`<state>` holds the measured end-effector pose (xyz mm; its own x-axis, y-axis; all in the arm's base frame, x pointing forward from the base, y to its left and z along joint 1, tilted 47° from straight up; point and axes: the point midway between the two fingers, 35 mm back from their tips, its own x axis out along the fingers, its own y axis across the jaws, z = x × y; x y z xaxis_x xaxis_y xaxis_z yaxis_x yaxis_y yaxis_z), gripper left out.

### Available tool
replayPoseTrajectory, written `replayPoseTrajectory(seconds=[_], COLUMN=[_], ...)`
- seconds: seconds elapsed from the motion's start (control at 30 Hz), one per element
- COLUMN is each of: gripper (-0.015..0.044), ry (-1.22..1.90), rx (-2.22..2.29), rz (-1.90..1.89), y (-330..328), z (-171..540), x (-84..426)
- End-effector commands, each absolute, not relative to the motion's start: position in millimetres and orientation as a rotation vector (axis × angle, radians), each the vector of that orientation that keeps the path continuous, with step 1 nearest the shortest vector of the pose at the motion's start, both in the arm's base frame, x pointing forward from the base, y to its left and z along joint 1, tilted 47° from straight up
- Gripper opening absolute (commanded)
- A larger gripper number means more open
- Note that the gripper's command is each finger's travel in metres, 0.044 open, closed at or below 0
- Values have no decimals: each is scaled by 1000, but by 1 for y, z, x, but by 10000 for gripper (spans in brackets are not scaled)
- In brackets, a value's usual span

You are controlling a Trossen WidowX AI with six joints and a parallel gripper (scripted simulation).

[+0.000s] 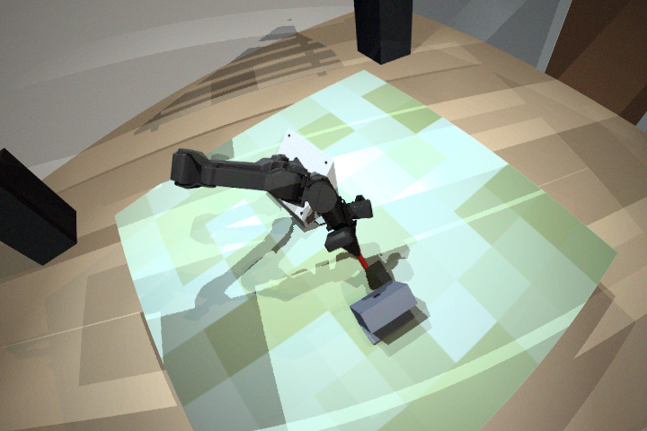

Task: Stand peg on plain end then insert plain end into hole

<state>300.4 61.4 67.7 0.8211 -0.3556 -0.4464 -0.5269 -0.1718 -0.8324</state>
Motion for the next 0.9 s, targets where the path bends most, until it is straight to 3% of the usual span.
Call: replayPoseTrajectory(seconds=[0.0,0.87], gripper=[0,0], ry=[664,552], rx=[-1811,-1918], rz=[174,152], y=[61,65], z=[67,74], x=[299,296])
